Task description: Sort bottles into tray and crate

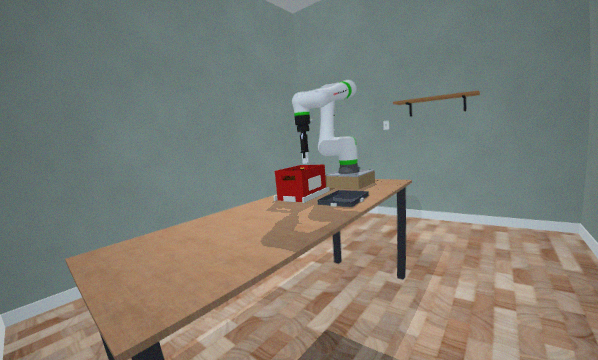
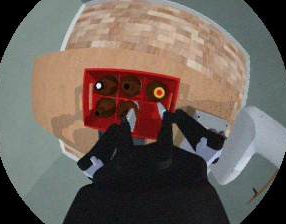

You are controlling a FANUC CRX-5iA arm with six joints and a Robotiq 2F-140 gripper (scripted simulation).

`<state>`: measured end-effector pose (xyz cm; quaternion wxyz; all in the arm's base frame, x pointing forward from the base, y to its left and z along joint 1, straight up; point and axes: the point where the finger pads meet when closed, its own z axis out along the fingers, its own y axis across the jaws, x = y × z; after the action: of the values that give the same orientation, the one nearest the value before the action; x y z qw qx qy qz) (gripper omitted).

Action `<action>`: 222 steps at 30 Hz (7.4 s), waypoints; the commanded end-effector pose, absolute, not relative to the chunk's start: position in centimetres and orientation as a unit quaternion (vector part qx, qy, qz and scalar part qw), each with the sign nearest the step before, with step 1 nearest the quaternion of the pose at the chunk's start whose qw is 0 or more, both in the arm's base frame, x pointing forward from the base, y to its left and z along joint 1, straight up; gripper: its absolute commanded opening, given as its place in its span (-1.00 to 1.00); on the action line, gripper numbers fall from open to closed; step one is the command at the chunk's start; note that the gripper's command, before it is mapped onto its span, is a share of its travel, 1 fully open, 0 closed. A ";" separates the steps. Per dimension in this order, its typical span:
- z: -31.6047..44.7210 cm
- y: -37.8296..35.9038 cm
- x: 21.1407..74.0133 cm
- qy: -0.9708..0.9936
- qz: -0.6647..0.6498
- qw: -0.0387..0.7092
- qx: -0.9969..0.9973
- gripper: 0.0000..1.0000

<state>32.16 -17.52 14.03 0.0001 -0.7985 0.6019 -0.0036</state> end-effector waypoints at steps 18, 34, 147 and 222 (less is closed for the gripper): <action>13.8 -21.2 29.4 0.513 -0.004 0.000 -0.859 -0.24; 13.8 -21.8 28.8 0.449 -0.004 0.000 -0.893 -0.24; 7.6 -21.8 29.0 0.429 -0.003 0.001 -0.903 -1.00; 23.1 -21.8 28.9 0.429 -0.004 0.001 -0.903 -1.00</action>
<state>28.92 -21.82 22.78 0.0012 -0.9031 0.4294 -0.0033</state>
